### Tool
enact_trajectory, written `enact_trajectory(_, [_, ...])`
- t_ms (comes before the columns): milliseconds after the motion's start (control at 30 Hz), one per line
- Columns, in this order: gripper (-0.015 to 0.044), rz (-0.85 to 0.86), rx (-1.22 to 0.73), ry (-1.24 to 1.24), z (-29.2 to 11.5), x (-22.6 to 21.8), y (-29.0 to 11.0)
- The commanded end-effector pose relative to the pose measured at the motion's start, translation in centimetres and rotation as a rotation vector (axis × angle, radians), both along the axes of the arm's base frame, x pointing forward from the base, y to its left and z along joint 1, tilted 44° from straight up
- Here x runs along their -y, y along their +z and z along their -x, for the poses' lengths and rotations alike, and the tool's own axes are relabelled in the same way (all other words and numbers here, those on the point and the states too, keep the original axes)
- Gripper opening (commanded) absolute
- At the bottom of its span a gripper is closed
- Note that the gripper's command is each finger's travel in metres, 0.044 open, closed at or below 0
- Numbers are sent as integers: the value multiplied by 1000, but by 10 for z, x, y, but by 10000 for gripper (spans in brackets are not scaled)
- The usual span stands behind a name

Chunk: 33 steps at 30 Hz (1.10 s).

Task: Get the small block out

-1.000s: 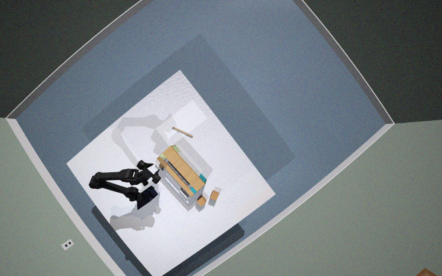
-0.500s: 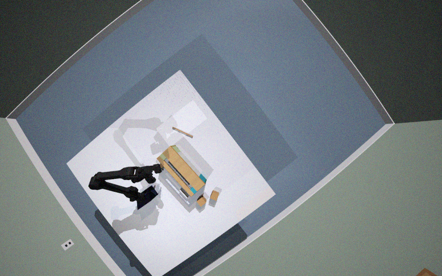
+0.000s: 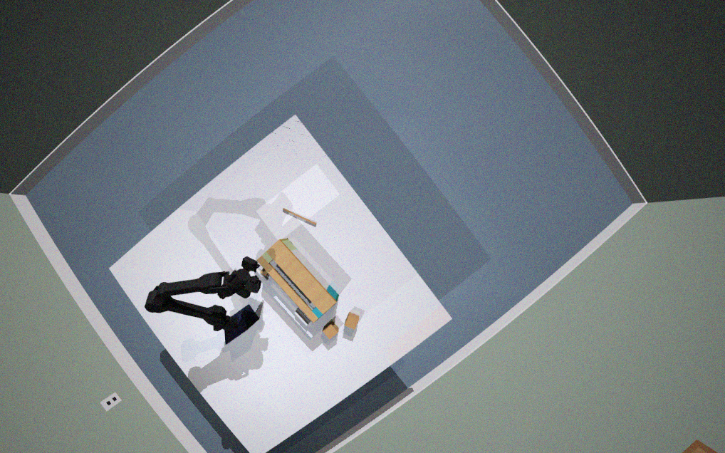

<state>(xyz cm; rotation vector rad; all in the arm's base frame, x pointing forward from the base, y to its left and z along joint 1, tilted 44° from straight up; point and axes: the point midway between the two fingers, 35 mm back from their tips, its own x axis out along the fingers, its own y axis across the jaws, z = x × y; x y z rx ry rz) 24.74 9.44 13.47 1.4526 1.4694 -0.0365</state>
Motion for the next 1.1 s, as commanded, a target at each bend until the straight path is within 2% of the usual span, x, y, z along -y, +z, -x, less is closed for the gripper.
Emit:
enact_trajectory(0, [285, 246, 641, 598, 9, -11, -18])
enact_trajectory(1067, [285, 720, 2004, 1828, 10, -21, -45])
